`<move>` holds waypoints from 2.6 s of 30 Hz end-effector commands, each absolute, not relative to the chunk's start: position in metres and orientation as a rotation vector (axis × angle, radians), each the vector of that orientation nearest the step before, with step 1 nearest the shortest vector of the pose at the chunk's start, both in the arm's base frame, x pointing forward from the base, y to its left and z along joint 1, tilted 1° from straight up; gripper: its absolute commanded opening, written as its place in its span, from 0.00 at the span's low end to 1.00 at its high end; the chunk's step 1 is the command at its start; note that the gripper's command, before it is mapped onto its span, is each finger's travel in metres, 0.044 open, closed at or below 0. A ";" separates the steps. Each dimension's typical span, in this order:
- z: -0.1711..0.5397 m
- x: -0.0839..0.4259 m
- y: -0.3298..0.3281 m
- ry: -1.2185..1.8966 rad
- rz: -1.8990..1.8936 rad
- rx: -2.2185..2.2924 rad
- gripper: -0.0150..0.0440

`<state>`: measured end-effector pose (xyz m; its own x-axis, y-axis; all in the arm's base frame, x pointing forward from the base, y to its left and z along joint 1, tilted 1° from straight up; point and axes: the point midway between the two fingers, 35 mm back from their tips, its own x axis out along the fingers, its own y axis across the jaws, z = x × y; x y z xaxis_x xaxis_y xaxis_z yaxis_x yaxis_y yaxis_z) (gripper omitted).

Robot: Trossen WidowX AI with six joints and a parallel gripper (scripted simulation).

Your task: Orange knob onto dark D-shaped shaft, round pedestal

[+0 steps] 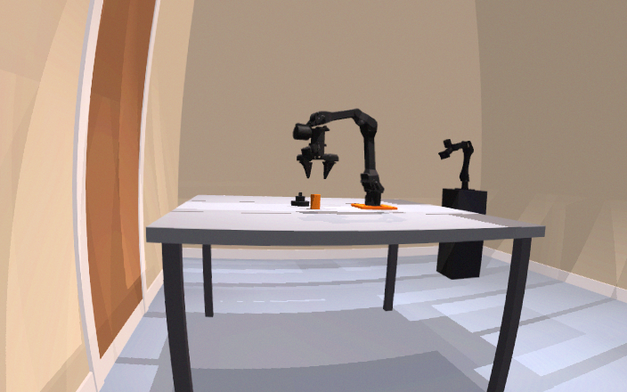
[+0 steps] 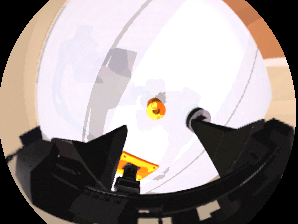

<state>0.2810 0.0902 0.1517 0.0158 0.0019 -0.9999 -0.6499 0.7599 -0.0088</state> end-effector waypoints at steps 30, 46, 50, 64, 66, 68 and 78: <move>0.117 0.281 0.091 1.555 0.017 -0.024 1.00; 0.091 0.283 0.090 1.555 0.017 -0.024 1.00; 0.085 0.284 0.091 1.555 0.017 -0.024 1.00; 0.062 0.285 0.090 1.555 0.017 -0.024 1.00; 0.059 0.285 0.090 1.555 0.017 -0.024 1.00; 0.056 0.284 0.090 1.555 0.017 -0.024 1.00; 0.040 0.284 0.090 1.556 0.017 -0.024 1.00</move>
